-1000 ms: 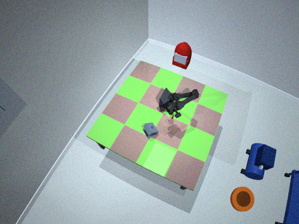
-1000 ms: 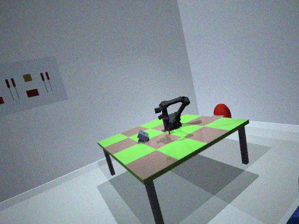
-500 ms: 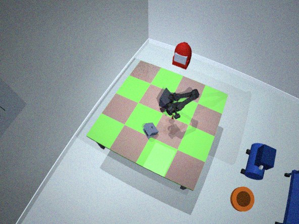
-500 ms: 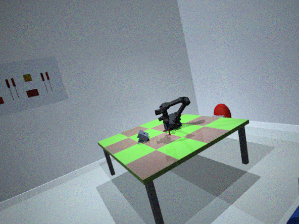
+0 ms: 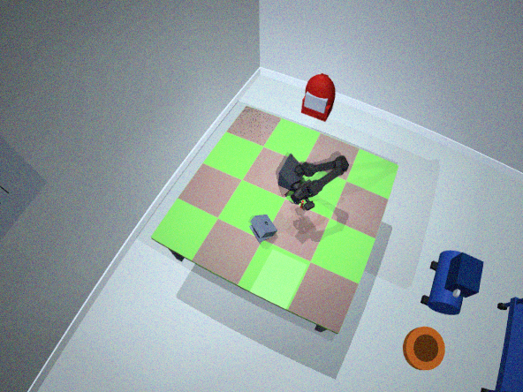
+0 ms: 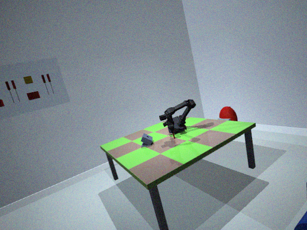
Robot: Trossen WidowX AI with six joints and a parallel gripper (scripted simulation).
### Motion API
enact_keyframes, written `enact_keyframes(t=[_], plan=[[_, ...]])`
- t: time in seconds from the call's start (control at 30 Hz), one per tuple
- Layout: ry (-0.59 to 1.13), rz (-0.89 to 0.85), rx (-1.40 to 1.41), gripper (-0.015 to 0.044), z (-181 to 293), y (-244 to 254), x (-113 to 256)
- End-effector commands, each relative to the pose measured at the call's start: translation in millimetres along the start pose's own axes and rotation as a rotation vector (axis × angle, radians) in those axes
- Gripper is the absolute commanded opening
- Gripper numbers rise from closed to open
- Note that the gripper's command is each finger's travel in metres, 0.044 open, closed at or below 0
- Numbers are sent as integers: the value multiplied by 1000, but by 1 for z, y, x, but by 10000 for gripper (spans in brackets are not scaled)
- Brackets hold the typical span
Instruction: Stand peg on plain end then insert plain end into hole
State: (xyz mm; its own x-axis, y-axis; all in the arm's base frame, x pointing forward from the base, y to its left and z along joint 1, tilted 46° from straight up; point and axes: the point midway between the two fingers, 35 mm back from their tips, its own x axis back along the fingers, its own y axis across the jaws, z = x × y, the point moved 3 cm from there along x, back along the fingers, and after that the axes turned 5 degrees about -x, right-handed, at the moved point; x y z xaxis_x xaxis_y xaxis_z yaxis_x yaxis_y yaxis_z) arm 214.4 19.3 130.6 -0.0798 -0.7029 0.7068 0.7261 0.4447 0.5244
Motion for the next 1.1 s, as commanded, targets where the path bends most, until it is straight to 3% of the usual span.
enact_keyframes(t=[0.0, 0.53, 1.03, 1.07], plan=[[4, -5, -2, 440, 1, 0, -6], [8, -9, -1, 440, 3, 0, -29], [5, -4, 1, 46, 2, 0, -27], [5, -4, 1, 40, 2, 0, -27]])
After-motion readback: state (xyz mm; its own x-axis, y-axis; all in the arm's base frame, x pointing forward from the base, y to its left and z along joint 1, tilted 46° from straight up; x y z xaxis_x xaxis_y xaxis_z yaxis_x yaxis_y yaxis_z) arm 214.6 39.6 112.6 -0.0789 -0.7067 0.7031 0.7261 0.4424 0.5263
